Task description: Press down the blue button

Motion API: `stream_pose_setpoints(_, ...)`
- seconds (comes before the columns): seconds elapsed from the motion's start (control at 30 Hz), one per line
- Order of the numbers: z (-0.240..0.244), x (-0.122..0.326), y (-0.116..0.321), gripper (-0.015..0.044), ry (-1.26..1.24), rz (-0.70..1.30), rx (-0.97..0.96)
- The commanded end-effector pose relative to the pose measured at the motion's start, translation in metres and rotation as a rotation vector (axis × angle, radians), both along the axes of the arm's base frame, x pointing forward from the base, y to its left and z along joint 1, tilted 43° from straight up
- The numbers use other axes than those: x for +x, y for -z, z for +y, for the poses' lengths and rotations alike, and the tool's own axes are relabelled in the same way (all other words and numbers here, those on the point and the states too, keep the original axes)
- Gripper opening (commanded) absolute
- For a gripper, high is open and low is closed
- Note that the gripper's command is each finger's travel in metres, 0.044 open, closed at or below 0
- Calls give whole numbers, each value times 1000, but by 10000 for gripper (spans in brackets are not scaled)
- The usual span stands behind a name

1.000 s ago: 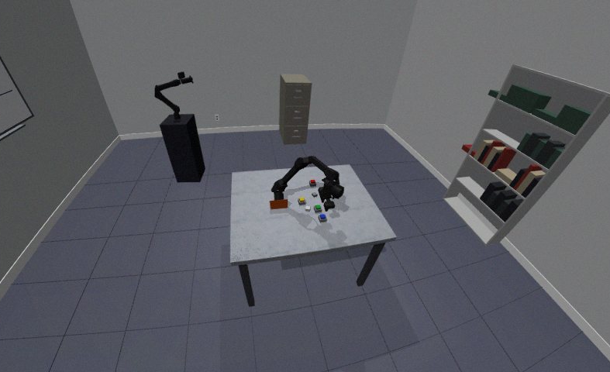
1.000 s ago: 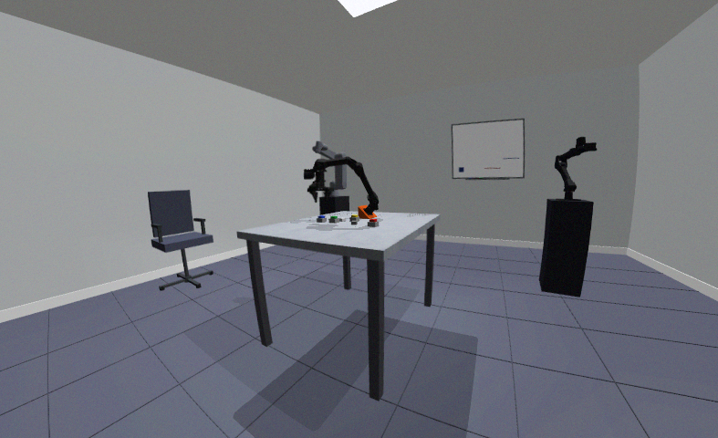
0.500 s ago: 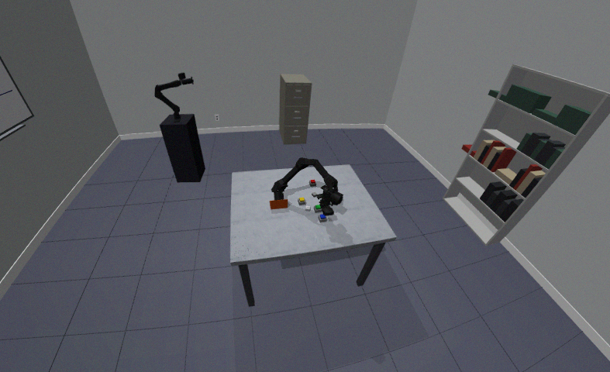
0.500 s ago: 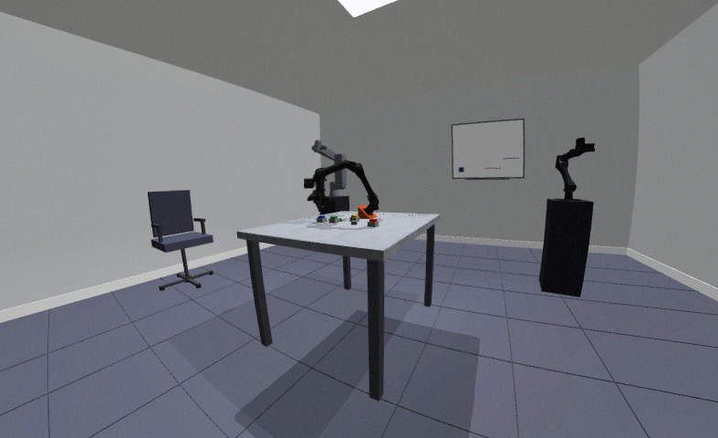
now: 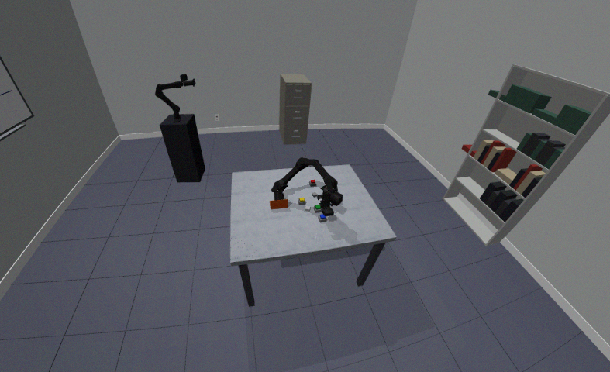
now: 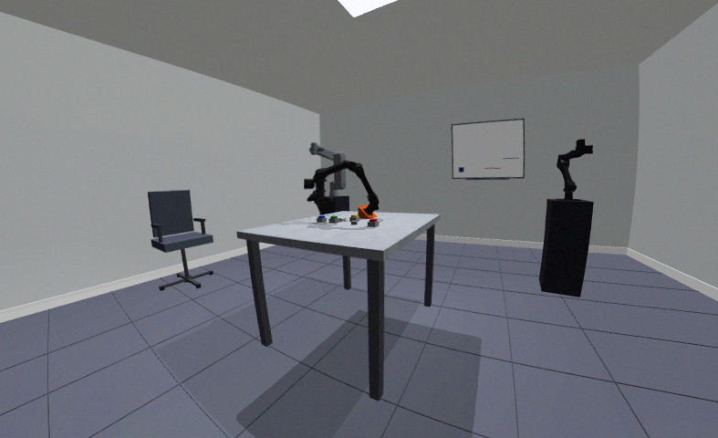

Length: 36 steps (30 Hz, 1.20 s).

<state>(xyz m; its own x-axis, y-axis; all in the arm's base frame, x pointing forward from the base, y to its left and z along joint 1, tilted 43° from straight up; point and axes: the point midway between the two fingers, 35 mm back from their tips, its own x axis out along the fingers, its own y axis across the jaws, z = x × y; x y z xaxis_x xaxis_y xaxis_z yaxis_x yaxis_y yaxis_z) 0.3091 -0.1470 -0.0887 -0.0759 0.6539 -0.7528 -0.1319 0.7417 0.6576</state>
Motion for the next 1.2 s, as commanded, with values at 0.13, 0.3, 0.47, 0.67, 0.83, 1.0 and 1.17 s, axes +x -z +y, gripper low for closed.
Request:
stream_pose_setpoints(0.13, 11, -2, 10, 20, 1, 6, 9)
stream_pose_setpoints(0.3, 17, -2, 16, 20, 1, 6, 9)
stream_pose_setpoints(0.47, 22, -3, 22, 20, 1, 6, 10)
stream_pose_setpoints(0.67, 24, -4, 24, 20, 1, 6, 10)
stream_pose_setpoints(0.83, 24, -4, 24, 20, 1, 6, 10)
stream_pose_setpoints(1.0, 24, -4, 24, 20, 1, 6, 10)
stream_pose_setpoints(1.17, 24, -4, 24, 20, 1, 6, 10)
